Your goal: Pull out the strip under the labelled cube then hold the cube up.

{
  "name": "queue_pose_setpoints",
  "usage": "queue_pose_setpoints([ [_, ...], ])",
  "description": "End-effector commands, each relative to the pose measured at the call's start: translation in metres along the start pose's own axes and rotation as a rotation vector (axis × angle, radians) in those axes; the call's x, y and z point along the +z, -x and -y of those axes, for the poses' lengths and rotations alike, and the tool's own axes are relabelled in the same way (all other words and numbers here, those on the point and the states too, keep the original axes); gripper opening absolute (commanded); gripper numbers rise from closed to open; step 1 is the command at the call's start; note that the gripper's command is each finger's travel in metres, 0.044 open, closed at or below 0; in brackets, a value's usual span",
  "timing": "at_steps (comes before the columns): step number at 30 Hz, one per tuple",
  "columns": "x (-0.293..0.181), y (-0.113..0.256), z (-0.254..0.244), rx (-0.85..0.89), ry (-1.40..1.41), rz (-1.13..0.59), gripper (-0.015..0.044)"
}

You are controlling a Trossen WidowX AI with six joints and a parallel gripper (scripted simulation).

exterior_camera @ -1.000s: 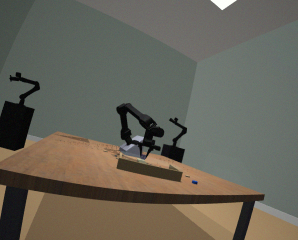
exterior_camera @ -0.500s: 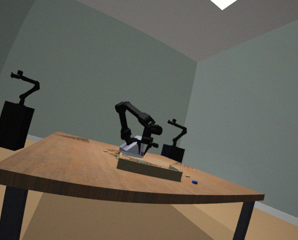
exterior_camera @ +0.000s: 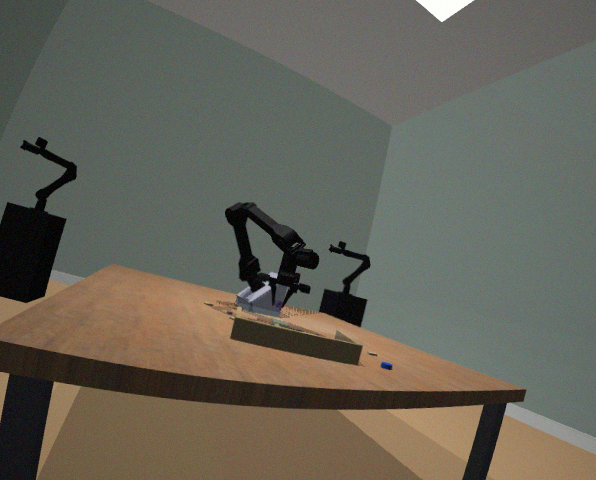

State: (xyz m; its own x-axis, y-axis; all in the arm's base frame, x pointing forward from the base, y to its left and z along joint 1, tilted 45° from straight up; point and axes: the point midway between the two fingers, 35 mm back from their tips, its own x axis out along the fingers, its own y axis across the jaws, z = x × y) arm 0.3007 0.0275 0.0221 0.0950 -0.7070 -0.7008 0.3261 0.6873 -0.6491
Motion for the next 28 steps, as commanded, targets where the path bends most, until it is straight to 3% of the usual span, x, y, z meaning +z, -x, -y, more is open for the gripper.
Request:
queue_pose_setpoints([
  [1,0.0001,0.0243,-0.0006,0.012,-0.009,0.007,0.0],
  [28,0.0,0.0282,-0.0004,0.012,-0.009,0.007,0.0],
])
